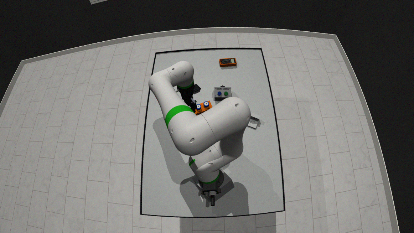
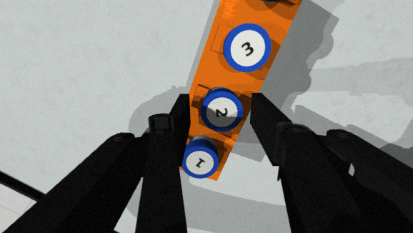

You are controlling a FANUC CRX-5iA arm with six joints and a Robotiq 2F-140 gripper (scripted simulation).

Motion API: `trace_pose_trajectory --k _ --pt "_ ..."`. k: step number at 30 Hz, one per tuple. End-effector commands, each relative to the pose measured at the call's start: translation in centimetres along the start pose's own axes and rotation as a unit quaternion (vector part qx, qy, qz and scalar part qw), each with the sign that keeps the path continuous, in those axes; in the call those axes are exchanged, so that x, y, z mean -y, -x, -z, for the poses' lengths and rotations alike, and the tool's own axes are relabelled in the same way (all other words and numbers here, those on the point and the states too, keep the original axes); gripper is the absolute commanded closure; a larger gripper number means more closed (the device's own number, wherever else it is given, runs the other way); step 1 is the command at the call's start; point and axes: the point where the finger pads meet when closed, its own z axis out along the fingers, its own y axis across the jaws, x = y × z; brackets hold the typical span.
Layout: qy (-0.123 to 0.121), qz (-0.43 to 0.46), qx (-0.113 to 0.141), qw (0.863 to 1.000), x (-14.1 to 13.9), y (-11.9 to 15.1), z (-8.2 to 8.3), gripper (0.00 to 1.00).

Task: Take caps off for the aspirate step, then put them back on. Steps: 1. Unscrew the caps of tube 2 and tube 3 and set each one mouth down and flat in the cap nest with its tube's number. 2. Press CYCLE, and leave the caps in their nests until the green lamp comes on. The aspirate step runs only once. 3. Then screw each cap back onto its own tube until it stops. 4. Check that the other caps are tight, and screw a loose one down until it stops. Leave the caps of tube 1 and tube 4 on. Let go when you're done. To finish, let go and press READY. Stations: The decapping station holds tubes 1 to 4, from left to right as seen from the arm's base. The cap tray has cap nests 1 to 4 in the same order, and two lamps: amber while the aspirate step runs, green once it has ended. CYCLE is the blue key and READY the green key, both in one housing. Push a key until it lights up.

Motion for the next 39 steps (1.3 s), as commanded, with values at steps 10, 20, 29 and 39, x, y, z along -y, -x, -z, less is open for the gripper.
trace_pose_trajectory --k 10,20,29,39 --pt "-0.001 -0.31 -0.005 0.951 0.05 -0.03 0.07 0.59" --pt "-0.001 -0.31 -0.004 0.951 0.05 -0.02 0.07 0.7" --pt "-0.001 -0.31 -0.004 0.951 0.05 -0.03 0.07 0.7" --pt "0.0 -0.115 -0.005 0.993 0.05 -0.02 0.09 0.7"
